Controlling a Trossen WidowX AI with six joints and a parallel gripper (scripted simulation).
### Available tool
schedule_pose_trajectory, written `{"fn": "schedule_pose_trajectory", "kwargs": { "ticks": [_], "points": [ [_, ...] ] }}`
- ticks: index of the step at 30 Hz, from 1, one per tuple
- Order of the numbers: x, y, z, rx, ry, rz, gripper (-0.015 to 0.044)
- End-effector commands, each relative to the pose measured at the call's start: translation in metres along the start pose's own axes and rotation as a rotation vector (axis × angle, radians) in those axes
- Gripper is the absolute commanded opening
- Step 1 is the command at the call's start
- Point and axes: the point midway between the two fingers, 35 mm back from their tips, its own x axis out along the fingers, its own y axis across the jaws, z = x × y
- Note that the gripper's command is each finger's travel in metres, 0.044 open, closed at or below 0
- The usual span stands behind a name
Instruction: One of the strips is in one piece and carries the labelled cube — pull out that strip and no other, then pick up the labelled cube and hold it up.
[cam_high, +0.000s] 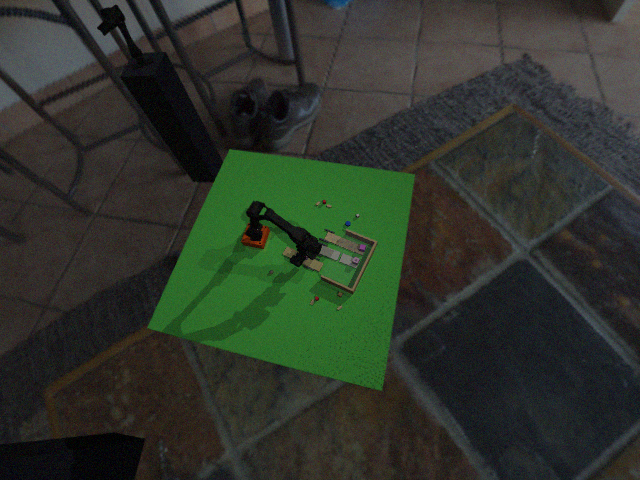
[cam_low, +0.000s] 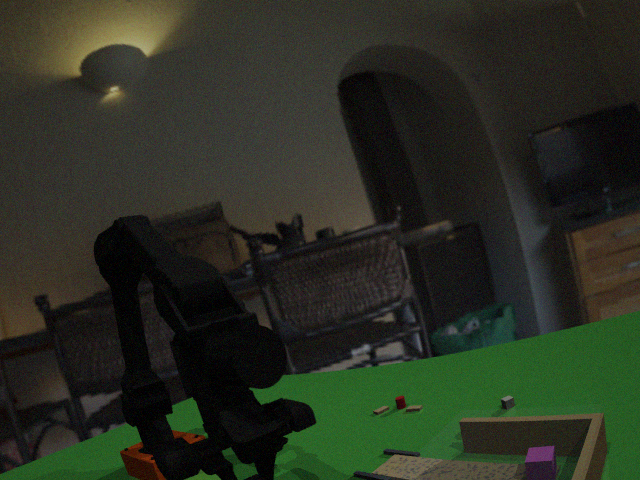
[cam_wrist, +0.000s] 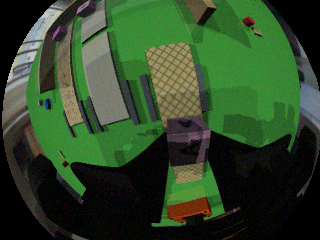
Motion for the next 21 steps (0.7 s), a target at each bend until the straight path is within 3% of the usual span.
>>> {"fn": "schedule_pose_trajectory", "kwargs": {
  "ticks": [1,8,15,21],
  "points": [
    [-0.002,-0.002,-0.014,-0.001,-0.007,0.001,0.0000],
    [-0.001,-0.004,-0.030,-0.001,-0.006,0.001,0.0000],
    [-0.036,-0.004,-0.030,-0.001,-0.006,0.001,0.0000],
    [-0.037,-0.004,-0.030,-0.001,-0.006,0.001,0.0000]
  ]
}}
